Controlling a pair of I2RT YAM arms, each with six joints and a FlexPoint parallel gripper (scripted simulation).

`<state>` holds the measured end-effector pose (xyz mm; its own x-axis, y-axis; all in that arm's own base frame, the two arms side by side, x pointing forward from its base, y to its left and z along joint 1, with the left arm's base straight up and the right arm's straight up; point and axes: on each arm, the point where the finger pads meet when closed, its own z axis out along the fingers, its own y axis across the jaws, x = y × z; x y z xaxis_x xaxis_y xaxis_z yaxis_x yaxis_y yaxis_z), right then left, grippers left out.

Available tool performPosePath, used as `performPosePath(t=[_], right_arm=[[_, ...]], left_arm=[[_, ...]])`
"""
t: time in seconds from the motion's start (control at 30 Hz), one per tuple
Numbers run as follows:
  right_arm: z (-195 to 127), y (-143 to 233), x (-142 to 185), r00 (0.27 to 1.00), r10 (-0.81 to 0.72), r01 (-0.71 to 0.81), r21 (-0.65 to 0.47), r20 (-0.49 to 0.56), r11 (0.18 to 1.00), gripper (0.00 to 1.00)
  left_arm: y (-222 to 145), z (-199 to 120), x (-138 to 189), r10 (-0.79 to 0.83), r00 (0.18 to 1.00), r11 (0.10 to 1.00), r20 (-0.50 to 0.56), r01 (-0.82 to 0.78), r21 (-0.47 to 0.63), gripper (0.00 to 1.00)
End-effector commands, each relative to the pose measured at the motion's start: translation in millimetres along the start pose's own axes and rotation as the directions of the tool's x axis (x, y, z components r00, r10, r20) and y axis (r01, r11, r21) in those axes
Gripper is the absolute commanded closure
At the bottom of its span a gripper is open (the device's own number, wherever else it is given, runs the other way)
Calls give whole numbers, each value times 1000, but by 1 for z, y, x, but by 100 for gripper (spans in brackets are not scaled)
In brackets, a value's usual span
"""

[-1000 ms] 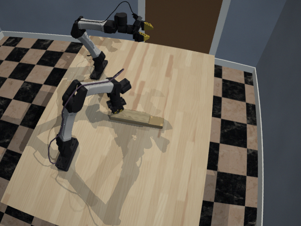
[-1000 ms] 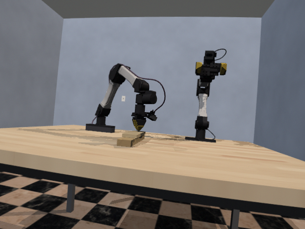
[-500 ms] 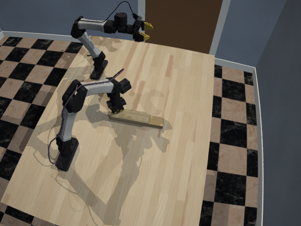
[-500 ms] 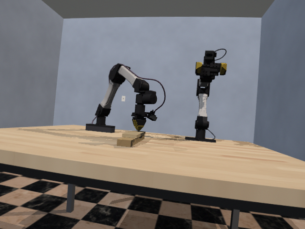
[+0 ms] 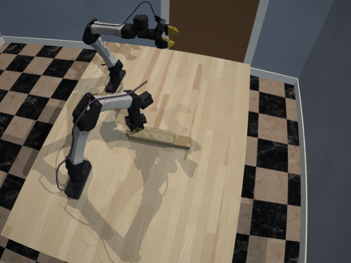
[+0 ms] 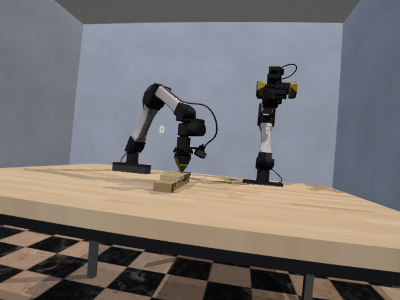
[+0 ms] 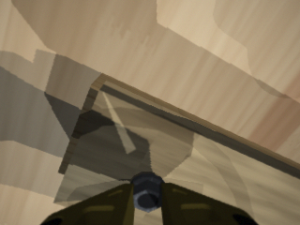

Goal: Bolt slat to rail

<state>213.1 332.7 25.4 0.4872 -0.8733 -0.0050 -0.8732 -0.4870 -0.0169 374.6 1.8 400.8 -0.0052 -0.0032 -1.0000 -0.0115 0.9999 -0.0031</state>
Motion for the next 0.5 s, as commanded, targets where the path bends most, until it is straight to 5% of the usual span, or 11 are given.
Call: performPosePath(t=[0.0, 0.2, 0.47], right_arm=[[3, -3, -2, 982, 189, -189, -4, -1, 982, 86], [3, -2, -1, 939, 343, -343, -10, -8, 939, 86], [3, -2, -1, 784, 621, -621, -8, -13, 784, 86]], left_arm=[[-1, -2, -7, 1, 1000, 1000, 20, -2, 2, 0], [-1, -2, -7, 1, 1000, 1000, 20, -2, 2, 0], [-1, -2, -7, 1, 1000, 1000, 20, -2, 2, 0]])
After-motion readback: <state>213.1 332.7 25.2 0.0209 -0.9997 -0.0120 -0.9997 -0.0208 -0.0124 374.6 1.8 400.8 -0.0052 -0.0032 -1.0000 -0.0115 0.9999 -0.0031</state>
